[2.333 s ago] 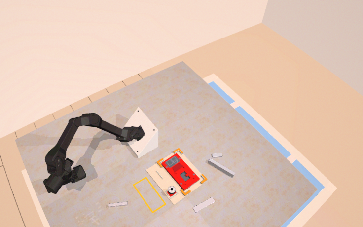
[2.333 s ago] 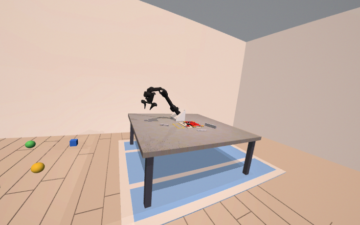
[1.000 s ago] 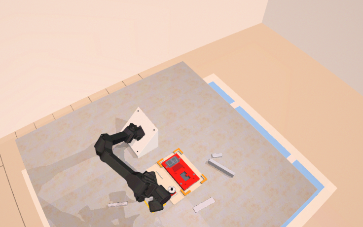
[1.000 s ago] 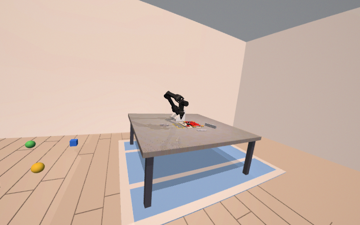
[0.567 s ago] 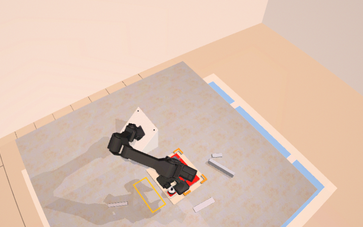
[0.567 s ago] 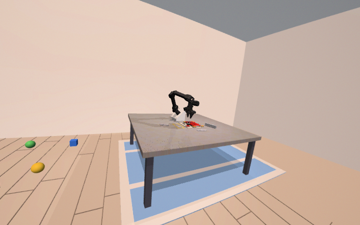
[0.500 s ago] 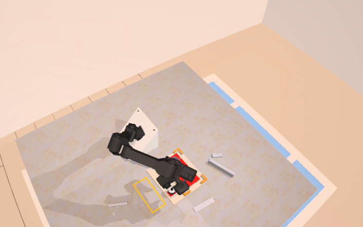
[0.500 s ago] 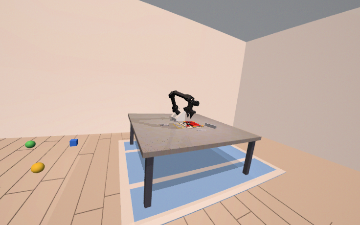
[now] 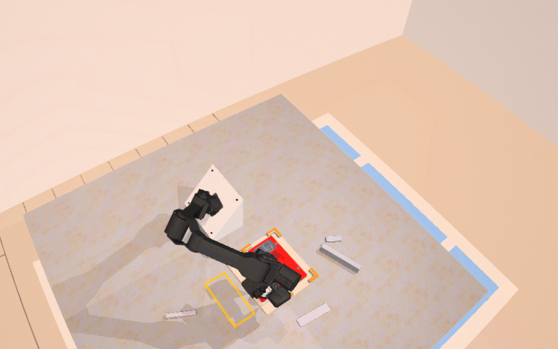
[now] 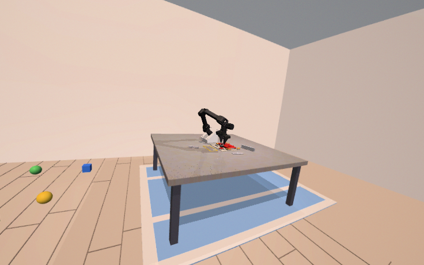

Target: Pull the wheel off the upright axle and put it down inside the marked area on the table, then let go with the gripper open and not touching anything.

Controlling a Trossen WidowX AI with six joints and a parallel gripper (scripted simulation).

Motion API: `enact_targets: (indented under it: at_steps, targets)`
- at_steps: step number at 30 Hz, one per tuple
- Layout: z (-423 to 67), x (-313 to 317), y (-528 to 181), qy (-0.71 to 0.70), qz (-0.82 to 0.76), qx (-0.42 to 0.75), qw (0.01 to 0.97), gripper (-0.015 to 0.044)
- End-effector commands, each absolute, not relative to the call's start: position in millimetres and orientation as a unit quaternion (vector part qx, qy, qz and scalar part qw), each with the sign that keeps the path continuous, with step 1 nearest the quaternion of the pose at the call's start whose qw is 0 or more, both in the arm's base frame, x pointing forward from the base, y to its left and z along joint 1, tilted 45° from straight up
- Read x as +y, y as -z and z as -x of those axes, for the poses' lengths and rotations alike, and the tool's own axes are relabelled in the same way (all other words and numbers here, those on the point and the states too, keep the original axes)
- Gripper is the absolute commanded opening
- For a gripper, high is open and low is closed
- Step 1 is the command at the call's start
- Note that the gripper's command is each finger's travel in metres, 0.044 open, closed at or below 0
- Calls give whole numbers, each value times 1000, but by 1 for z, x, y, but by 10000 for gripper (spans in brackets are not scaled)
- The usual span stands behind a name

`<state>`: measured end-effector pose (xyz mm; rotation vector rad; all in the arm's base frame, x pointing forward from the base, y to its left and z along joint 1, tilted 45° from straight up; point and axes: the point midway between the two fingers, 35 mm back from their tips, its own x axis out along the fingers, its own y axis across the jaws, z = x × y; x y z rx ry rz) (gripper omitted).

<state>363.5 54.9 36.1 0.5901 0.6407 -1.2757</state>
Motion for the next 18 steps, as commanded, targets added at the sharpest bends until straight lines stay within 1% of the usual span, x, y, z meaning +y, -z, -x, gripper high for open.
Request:
enact_targets:
  at_steps: [1, 7, 11, 18]
  targets:
    - [-365, 39, -22, 577, -261, 290, 718, 300]
    - [-365, 32, -16, 577, -260, 289, 718, 300]
    - [-364, 34, -18, 580, -263, 289, 714, 195]
    - [-364, 34, -18, 580, -263, 289, 714, 148]
